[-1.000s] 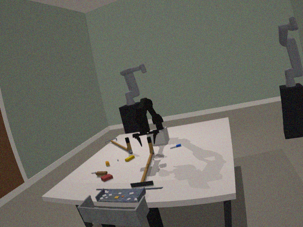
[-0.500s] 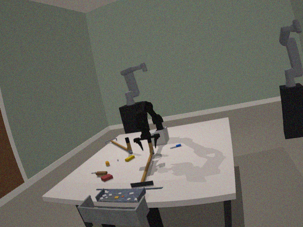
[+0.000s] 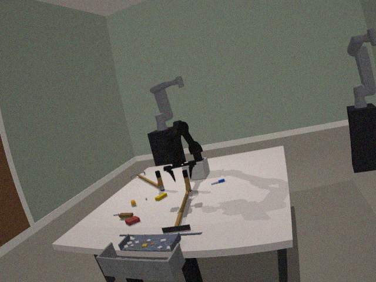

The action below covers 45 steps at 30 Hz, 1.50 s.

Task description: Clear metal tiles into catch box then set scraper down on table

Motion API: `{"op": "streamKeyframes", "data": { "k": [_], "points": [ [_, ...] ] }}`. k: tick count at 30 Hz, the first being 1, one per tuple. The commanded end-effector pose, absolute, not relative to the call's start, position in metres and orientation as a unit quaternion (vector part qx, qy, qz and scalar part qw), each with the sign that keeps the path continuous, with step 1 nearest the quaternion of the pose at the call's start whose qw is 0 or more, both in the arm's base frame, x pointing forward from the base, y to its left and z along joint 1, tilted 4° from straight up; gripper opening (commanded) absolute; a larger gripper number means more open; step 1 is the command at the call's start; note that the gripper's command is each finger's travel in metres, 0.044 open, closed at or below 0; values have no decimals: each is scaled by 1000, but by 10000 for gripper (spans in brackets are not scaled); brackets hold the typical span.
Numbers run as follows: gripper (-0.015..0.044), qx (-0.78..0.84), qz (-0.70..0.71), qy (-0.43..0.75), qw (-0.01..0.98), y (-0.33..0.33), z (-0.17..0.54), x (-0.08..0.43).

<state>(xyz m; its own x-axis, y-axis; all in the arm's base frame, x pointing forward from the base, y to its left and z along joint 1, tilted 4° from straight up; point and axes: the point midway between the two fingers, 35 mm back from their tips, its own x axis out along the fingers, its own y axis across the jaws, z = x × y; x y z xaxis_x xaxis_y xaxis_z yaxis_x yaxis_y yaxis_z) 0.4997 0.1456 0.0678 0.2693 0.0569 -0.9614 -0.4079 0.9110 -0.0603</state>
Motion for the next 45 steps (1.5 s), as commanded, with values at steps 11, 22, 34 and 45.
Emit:
{"op": "streamKeyframes", "data": {
  "k": [11, 22, 34, 45],
  "points": [
    [440, -144, 152, 568, 796, 132, 88, 481],
    [440, -140, 153, 552, 808, 123, 102, 466],
    [440, -135, 153, 536, 819, 112, 115, 445],
    [440, -130, 153, 522, 829, 102, 124, 425]
  ]
}}
